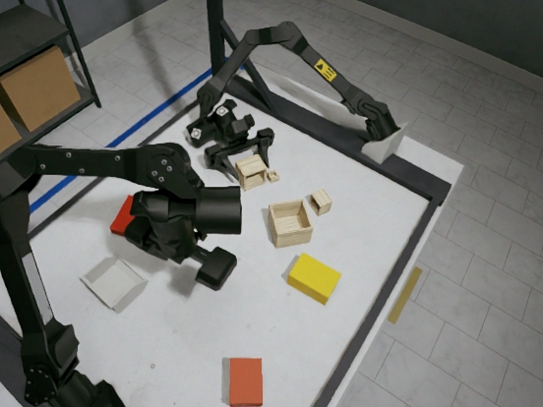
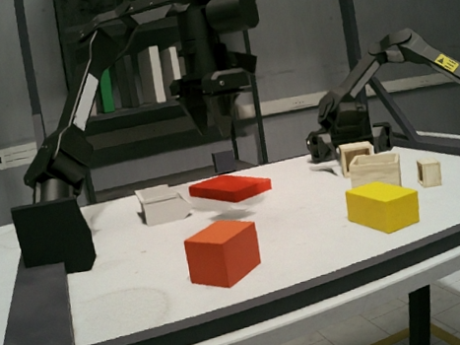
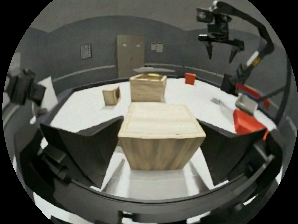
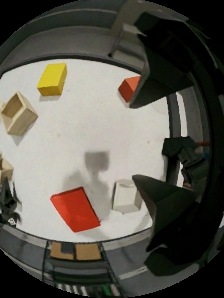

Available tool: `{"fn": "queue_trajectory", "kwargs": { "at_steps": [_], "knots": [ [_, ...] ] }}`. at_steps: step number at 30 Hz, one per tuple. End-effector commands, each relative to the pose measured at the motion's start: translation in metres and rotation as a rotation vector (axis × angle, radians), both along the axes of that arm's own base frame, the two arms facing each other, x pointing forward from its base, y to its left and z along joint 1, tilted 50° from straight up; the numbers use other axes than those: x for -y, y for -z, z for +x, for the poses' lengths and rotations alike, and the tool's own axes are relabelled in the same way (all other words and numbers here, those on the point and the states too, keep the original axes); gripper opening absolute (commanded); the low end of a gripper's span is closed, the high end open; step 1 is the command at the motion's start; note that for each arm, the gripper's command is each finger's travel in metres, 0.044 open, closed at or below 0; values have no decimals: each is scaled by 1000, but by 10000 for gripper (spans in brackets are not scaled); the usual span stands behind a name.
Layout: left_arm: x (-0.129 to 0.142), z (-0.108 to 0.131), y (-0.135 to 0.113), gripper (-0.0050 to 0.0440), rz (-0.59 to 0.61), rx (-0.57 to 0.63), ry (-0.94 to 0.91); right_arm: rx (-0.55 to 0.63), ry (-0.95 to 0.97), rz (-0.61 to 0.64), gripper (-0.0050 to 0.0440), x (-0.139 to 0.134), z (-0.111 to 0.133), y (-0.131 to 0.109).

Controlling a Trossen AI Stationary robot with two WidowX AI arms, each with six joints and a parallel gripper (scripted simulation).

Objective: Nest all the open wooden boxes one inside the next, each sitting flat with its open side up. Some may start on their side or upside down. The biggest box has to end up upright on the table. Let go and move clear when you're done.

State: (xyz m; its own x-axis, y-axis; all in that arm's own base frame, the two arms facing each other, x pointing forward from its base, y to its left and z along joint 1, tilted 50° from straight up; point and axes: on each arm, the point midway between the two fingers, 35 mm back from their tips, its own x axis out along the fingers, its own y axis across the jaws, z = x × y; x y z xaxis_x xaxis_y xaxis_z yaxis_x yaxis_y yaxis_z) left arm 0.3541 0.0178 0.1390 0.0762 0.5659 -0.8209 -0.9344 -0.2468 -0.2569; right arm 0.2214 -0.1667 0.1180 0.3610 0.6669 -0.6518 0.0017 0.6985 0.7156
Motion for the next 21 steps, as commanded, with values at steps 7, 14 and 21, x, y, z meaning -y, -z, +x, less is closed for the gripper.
{"fn": "queue_trajectory", "kwargs": {
  "at_steps": [7,14,21],
  "knots": [
    [-13,-6,-12,400,-230,69,47,6,-2,-6,400,0,0,-2],
    [-20,-9,-16,400,-385,115,102,6,-2,-6,400,0,0,-2],
    [-32,-14,-23,400,-620,183,175,6,-2,-6,400,0,0,-2]
  ]
}}
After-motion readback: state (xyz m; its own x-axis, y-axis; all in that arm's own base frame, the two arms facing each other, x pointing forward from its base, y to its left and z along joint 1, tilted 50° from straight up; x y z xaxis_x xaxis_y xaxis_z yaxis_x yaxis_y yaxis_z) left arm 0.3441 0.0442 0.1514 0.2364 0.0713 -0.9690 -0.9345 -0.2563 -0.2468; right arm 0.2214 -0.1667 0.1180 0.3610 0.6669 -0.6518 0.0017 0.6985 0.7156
